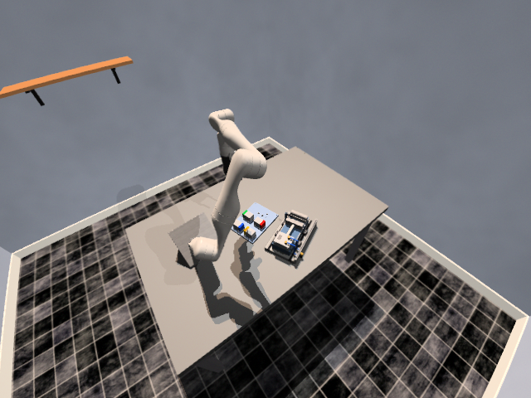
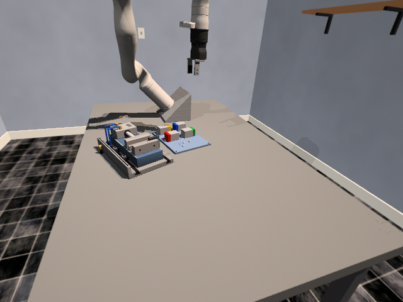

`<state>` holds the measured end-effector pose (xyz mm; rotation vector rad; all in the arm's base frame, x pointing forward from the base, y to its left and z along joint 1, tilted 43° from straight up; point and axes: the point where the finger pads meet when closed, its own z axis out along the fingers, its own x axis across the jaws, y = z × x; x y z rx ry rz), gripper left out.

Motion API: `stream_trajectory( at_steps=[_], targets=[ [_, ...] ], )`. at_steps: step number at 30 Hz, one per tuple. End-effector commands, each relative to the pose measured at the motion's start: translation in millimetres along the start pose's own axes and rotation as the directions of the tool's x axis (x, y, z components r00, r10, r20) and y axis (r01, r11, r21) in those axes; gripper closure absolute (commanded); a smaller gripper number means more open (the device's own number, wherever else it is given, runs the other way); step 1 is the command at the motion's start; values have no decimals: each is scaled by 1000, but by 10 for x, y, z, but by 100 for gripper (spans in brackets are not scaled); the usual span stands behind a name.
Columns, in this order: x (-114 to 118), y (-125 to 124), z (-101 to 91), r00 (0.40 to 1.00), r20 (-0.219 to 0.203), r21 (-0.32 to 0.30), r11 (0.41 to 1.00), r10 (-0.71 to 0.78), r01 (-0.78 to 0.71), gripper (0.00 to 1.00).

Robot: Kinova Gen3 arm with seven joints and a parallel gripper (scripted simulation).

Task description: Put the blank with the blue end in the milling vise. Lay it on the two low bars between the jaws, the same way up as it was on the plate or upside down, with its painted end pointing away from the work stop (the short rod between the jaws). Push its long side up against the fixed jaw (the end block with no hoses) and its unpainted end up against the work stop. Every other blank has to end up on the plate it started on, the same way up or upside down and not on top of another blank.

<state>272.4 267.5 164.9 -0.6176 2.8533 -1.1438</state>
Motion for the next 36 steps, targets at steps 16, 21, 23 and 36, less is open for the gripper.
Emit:
stream_trajectory(
  at_steps=[16, 21, 23, 36],
  targets=[
    [2, -9, 392, 1000, 2, -1, 1000, 0, 0, 0],
    [3, -15, 592, 1000, 2, -2, 1000, 1, -1, 0],
    [3, -15, 592, 1000, 2, -2, 1000, 1, -1, 0],
    [5, -28, 1070, 1000, 3, -2, 1000, 1, -1, 0]
  ],
)
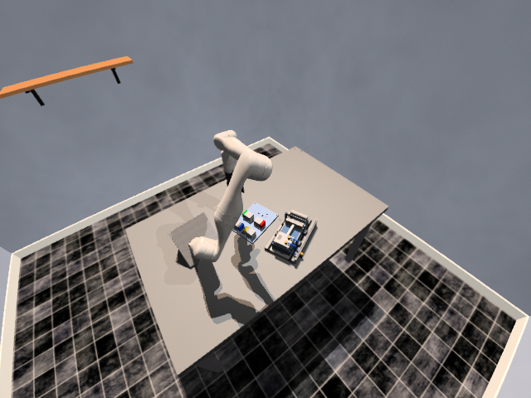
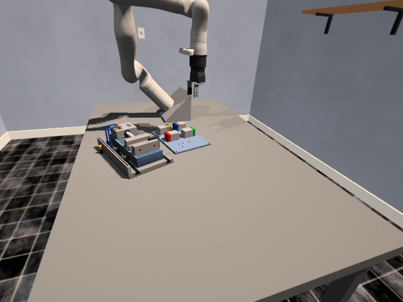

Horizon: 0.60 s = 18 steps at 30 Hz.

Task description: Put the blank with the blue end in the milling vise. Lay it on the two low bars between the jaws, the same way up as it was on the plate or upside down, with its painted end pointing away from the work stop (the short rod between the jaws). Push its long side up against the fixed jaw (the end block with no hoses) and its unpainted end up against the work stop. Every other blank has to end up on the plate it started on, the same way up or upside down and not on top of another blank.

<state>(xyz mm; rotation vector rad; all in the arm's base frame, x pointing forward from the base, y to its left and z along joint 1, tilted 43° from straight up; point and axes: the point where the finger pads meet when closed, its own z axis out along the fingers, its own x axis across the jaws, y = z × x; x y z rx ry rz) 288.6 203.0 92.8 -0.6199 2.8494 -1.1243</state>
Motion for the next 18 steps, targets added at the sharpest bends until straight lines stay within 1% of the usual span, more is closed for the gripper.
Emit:
stream_trajectory(
  at_steps=[1, 2, 4, 5, 18],
  targets=[
    [23, -30, 128, 1000, -10, 7, 1000, -1, 1, 0],
    [24, -33, 167, 1000, -10, 7, 1000, -1, 1, 0],
    [24, -33, 167, 1000, -10, 7, 1000, -1, 1, 0],
    [12, -20, 129, 1000, -4, 3, 1000, -1, 1, 0],
    [28, -38, 145, 1000, -10, 7, 1000, -1, 1, 0]
  ],
)
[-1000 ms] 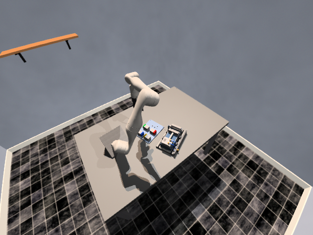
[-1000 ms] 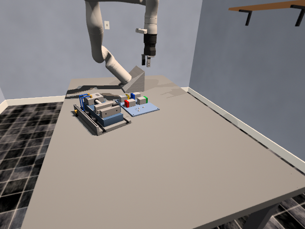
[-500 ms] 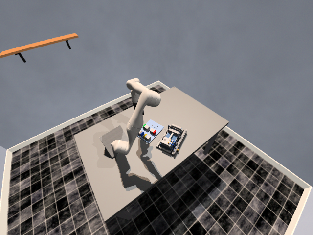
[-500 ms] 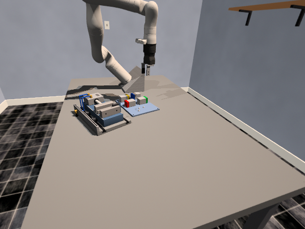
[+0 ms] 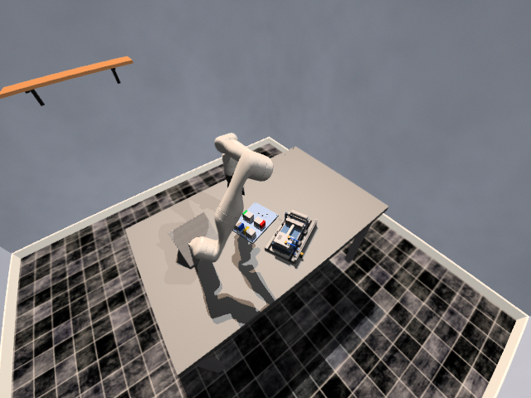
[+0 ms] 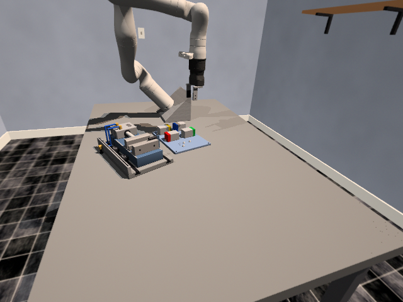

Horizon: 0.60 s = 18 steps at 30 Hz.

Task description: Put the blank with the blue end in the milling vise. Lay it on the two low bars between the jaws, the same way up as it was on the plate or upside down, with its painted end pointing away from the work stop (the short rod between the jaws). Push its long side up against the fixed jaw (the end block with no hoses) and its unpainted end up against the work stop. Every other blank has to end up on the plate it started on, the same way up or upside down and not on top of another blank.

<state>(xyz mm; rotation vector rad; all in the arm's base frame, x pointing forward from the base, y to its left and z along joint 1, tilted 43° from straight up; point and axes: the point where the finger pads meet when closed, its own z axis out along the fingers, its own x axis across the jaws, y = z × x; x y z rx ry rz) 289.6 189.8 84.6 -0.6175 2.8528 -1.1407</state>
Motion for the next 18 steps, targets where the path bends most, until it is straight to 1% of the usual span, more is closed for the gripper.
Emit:
stream_trajectory(
  at_steps=[1, 18],
  targets=[
    [1, -1, -3, 1000, 0, 0, 1000, 0, 0, 0],
    [-3, 4, -71, 1000, 0, 0, 1000, 0, 0, 0]
  ],
)
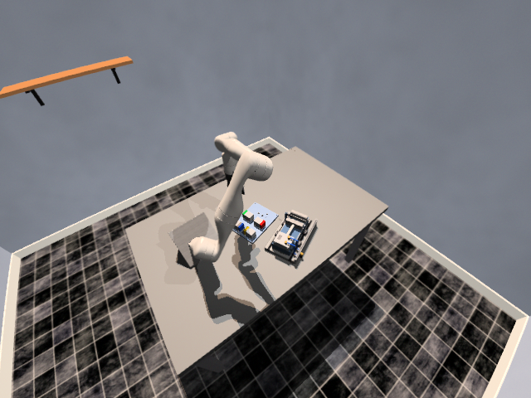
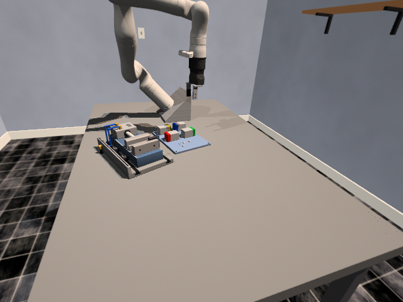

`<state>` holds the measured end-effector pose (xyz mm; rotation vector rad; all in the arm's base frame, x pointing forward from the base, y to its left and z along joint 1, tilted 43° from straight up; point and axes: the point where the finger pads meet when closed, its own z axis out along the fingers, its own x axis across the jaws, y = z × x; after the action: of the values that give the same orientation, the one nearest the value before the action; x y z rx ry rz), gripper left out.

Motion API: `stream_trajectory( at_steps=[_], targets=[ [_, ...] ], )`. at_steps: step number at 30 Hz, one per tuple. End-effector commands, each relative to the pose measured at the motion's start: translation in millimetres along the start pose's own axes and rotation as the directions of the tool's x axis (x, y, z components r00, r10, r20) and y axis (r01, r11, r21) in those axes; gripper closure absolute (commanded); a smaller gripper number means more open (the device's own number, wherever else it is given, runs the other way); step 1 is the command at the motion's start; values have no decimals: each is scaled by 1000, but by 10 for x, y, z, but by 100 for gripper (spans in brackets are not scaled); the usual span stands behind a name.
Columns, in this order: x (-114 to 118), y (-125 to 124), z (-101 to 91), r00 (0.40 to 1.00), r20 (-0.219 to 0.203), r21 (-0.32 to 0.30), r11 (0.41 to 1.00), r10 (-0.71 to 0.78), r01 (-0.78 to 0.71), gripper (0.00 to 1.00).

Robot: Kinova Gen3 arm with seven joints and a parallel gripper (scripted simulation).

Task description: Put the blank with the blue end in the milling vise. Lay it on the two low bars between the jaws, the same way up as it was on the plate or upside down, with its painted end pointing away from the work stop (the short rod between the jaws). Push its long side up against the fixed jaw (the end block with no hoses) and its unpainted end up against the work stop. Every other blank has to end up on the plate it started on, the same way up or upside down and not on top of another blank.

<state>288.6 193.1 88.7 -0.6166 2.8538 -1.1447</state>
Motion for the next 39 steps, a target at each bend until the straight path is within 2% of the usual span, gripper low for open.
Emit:
stream_trajectory(
  at_steps=[1, 19, 34, 39],
  targets=[
    [-5, 7, -18, 1000, 3, -2, 1000, 0, 0, 0],
    [-8, 11, -55, 1000, 3, -2, 1000, 0, 0, 0],
    [65, 192, -106, 1000, 3, -2, 1000, 0, 0, 0],
    [60, 175, -104, 1000, 2, -3, 1000, 3, -3, 0]
  ],
)
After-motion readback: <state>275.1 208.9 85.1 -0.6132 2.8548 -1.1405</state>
